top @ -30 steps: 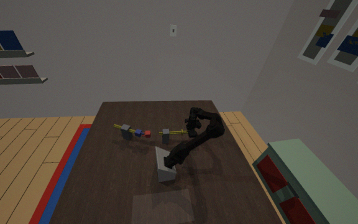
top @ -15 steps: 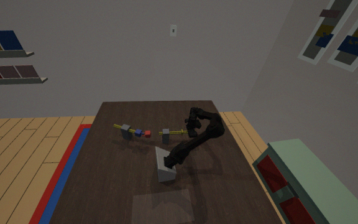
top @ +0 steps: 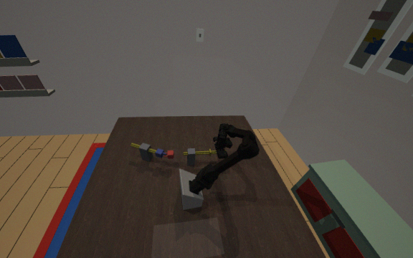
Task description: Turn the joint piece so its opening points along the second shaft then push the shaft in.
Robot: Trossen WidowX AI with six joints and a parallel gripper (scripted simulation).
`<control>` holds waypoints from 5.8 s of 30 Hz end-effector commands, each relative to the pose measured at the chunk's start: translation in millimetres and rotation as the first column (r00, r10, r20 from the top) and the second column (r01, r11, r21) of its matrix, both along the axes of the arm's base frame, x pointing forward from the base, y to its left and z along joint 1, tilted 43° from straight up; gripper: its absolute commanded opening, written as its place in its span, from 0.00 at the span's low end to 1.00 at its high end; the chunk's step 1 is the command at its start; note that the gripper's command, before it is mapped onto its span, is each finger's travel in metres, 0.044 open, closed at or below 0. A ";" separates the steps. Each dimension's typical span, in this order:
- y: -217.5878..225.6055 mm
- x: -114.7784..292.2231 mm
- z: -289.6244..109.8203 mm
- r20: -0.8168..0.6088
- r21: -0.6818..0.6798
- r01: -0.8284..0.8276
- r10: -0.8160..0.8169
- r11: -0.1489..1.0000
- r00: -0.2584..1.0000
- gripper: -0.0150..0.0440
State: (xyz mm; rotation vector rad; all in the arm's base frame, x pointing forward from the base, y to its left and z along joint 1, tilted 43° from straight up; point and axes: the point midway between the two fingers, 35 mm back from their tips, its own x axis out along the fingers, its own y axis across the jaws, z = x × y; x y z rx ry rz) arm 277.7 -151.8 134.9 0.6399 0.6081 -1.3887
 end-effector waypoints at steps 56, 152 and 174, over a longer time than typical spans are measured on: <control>0.0 0.0 0.0 0.000 0.000 0.000 0.000 1.000 1.000 0.32; 73.2 -2.0 -70.6 0.016 0.004 -0.015 0.015 1.000 1.000 0.37; 73.2 -2.0 -70.6 0.016 0.004 -0.015 0.015 1.000 1.000 1.00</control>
